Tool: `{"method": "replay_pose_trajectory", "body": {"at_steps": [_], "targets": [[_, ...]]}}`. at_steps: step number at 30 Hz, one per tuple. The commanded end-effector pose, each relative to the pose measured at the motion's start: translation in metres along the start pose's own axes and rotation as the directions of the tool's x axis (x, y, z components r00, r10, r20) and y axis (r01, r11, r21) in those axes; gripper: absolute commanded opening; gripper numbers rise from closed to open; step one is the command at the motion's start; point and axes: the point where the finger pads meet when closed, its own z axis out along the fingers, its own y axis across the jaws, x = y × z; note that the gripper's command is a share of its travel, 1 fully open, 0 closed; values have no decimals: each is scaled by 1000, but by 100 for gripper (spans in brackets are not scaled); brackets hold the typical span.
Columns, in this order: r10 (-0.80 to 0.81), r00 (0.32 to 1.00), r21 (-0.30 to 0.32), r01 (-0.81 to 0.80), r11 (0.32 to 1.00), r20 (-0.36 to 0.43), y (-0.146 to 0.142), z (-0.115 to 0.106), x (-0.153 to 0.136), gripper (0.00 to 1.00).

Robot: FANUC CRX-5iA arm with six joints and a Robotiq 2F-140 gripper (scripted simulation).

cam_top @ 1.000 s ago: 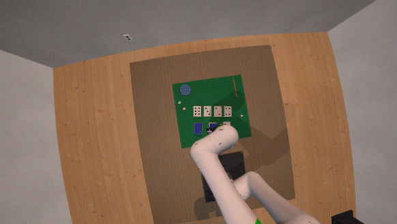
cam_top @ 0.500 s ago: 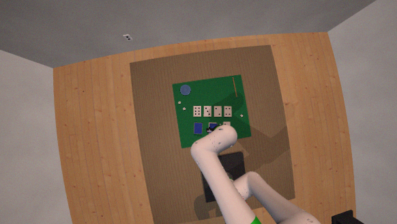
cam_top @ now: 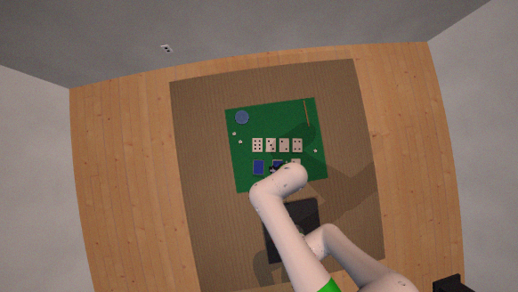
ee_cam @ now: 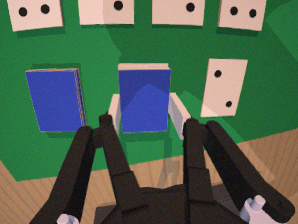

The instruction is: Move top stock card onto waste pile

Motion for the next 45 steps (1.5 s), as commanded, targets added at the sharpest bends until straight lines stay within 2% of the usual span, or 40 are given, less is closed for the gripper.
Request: {"method": "replay_pose_trajectory", "body": {"at_steps": [1, 36, 37, 45], "targets": [[0, 1000, 0, 0, 1000, 0, 0, 2, 0, 43], [0, 1000, 0, 0, 1000, 0, 0, 7, 0, 43], [0, 1000, 0, 0, 1000, 0, 0, 7, 0, 50], [0, 1000, 0, 0, 1000, 0, 0, 7, 0, 50]]}}
